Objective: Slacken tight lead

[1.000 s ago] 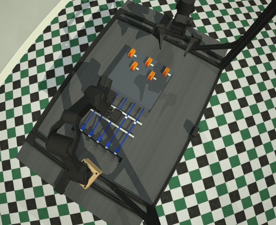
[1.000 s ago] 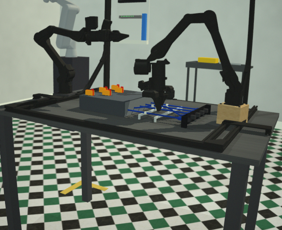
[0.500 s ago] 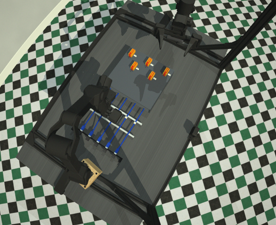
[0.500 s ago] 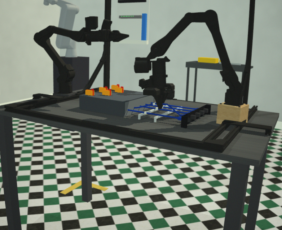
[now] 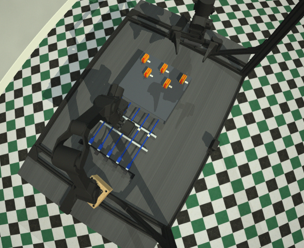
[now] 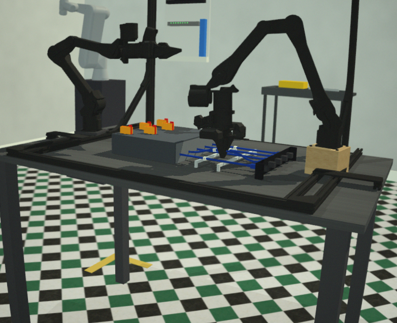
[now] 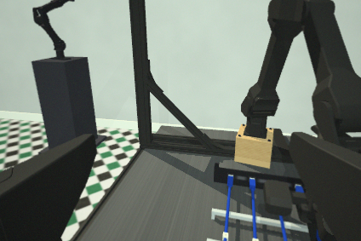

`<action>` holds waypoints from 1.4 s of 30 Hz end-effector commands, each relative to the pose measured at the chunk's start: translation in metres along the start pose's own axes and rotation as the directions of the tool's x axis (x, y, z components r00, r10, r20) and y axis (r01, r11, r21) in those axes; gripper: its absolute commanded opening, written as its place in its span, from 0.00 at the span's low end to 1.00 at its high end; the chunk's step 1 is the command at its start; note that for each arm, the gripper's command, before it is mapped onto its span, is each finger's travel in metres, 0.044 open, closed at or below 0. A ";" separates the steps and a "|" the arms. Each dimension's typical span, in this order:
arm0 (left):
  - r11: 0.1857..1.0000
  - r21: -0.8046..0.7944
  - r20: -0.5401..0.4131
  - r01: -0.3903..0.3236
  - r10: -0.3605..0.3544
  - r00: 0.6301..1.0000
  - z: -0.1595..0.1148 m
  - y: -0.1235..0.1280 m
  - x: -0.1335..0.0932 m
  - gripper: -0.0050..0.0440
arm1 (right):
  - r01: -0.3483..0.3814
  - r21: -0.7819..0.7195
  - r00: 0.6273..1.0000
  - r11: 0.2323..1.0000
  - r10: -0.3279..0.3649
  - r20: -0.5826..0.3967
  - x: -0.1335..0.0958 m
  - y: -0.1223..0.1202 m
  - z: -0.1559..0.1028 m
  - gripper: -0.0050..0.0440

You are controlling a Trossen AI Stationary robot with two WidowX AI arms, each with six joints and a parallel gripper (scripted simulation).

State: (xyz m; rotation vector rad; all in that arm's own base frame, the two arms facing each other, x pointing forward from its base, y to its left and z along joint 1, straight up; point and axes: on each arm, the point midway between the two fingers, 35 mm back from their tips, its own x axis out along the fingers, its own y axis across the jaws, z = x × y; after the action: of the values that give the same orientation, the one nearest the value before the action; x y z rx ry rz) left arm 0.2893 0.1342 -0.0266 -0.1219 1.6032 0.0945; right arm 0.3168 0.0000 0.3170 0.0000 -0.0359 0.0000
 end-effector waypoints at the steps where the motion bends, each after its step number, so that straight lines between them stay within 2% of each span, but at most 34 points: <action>1: 1.000 0.000 -0.010 0.003 -0.003 1.000 -0.002 -0.001 0.011 0.00 | 0.000 0.000 1.000 1.000 0.000 0.014 -0.001 0.000 0.006 1.00; 11: 1.000 0.000 -0.010 0.003 -0.003 1.000 -0.002 -0.001 0.011 0.00 | 0.000 0.000 1.000 1.000 0.000 0.014 -0.001 0.000 0.006 1.00; 12: 1.000 0.000 0.020 -0.006 0.006 1.000 0.004 0.001 -0.033 0.53 | 0.000 0.000 1.000 1.000 0.000 0.014 -0.001 0.000 0.006 1.00; 28: 1.000 0.000 0.020 -0.006 0.006 1.000 0.004 0.001 -0.033 0.53 | 0.000 0.000 1.000 1.000 0.000 0.014 -0.001 0.000 0.006 1.00; 29: 1.000 0.001 -0.004 0.003 -0.003 1.000 -0.001 -0.001 -0.025 0.53 | 0.008 0.008 0.999 1.000 -0.008 -0.052 -0.004 -0.007 -0.001 0.53; 30: 1.000 0.001 -0.004 0.003 -0.003 1.000 -0.001 -0.001 -0.025 0.53 | 0.017 0.015 0.993 1.000 -0.016 -0.117 -0.007 -0.015 -0.008 0.53; 33: 1.000 0.001 -0.004 0.003 -0.003 1.000 -0.001 -0.001 -0.025 0.53 | 0.047 0.033 0.950 0.998 -0.034 -0.310 -0.015 -0.037 -0.030 0.53; 36: 1.000 0.001 -0.004 0.003 -0.003 1.000 -0.001 -0.001 -0.025 0.53 | 0.078 0.044 0.875 0.996 -0.047 -0.482 -0.024 -0.059 -0.051 0.53; 39: 1.000 0.001 -0.004 0.003 -0.003 1.000 -0.001 -0.001 -0.025 0.53 | 0.108 0.049 0.803 0.993 -0.058 -0.594 -0.032 -0.081 -0.073 0.53; 42: 1.000 0.001 -0.004 0.003 -0.003 1.000 -0.001 -0.001 -0.025 0.53 | 0.139 0.049 0.713 0.989 -0.066 -0.698 -0.041 -0.103 -0.094 0.53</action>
State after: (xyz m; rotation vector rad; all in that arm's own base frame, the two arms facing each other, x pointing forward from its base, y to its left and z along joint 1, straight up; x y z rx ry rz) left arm 0.2852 0.1316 -0.0077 -0.1312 1.6301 0.0844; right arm 0.2864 -0.0730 0.2428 0.0893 0.5154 -0.1161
